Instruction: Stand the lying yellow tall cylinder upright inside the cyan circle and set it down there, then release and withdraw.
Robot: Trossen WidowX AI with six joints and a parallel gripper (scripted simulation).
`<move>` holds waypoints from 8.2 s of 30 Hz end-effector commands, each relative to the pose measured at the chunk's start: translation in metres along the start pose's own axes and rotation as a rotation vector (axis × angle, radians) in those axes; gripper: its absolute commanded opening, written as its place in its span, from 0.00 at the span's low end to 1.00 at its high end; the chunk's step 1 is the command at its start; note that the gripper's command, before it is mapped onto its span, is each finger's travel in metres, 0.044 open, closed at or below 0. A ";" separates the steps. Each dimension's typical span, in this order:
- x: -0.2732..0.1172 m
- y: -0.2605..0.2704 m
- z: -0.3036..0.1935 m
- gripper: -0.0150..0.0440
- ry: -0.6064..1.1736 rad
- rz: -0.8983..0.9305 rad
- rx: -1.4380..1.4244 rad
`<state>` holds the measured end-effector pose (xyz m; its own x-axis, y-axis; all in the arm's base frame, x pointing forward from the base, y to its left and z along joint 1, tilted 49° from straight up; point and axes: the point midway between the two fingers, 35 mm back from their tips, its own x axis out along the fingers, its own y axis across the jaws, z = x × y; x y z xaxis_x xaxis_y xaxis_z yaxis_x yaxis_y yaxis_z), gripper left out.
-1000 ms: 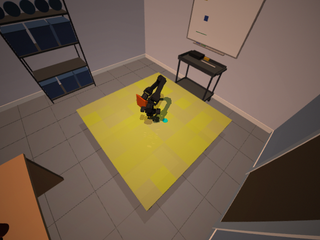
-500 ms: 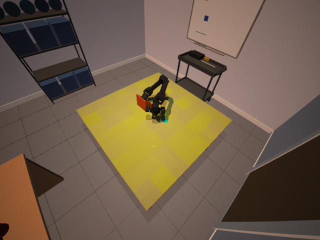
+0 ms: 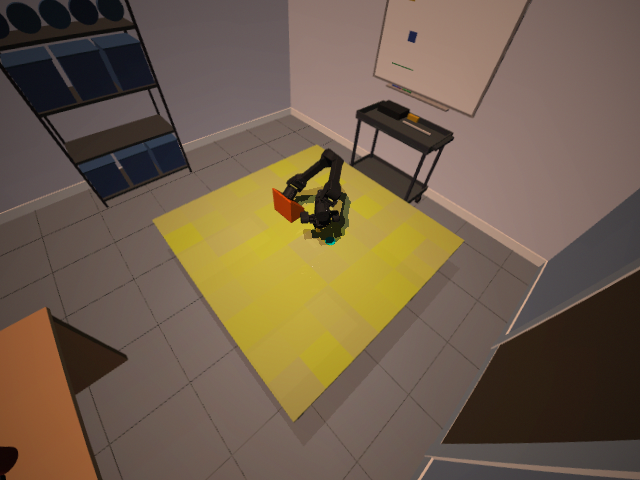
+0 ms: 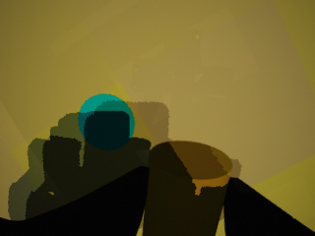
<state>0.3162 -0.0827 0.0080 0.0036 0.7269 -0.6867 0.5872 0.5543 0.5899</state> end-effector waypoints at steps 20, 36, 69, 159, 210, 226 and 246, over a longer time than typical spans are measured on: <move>-0.001 0.072 -0.025 0.43 0.012 0.020 -0.207; 0.008 0.071 -0.025 0.43 -0.027 -0.039 -0.241; 0.029 0.058 -0.015 0.43 -0.171 -0.186 -0.284; 0.052 0.053 0.004 0.43 -0.713 -0.334 -0.308; 0.044 0.062 -0.007 0.43 -1.050 -0.222 -0.270; 0.039 0.065 -0.016 0.43 -1.151 -0.157 -0.251; 0.031 0.067 -0.029 0.43 -1.269 -0.056 -0.222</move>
<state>0.3360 -0.0109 0.0378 0.8101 -0.1127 -0.5753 0.4631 0.7247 0.5102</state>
